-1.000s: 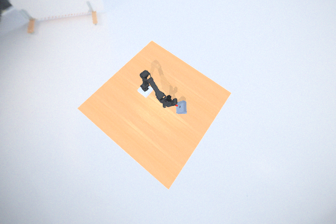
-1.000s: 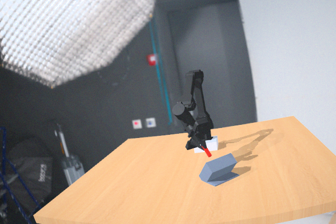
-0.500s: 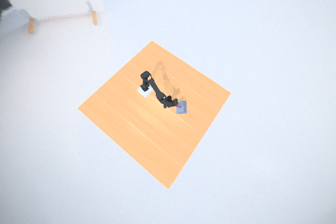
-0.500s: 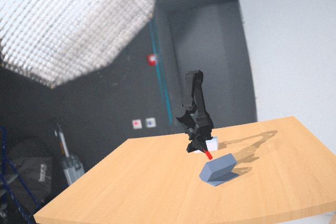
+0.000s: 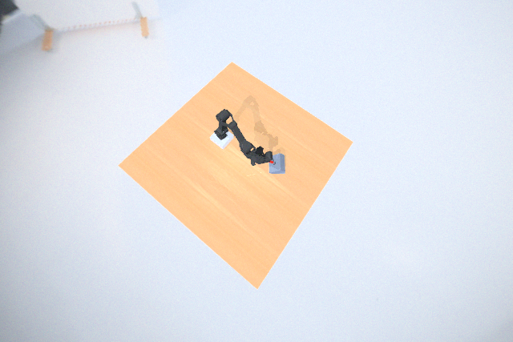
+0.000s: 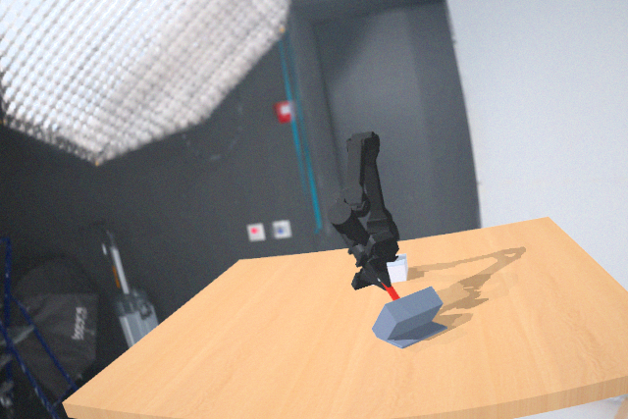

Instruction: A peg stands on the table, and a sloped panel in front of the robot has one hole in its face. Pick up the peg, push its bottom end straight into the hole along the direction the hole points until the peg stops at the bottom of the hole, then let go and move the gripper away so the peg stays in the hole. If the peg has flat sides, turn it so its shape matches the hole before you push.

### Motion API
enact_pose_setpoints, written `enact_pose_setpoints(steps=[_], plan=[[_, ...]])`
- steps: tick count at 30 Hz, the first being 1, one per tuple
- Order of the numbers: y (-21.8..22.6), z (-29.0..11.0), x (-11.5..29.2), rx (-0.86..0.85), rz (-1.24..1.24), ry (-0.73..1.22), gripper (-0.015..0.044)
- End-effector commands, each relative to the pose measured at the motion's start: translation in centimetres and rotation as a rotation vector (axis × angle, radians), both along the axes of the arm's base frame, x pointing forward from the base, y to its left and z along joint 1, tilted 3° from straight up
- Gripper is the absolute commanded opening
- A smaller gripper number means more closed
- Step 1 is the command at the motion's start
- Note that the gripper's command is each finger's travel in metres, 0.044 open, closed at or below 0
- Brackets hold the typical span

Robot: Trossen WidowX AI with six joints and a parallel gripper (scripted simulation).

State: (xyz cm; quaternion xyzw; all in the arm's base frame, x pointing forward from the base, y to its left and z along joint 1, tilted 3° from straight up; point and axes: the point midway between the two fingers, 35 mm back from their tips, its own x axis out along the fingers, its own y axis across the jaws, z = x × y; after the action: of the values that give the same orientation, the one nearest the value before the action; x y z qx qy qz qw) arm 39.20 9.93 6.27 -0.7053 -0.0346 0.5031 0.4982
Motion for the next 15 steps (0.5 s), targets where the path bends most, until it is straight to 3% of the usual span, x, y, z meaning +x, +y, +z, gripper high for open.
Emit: enact_pose_setpoints(steps=[1, 15], plan=[[0.3, -0.52, 0.31, 0.0, -0.006, 0.005, 0.0], [0.41, -0.53, 0.35, 0.0, 0.0, -0.001, 0.0]])
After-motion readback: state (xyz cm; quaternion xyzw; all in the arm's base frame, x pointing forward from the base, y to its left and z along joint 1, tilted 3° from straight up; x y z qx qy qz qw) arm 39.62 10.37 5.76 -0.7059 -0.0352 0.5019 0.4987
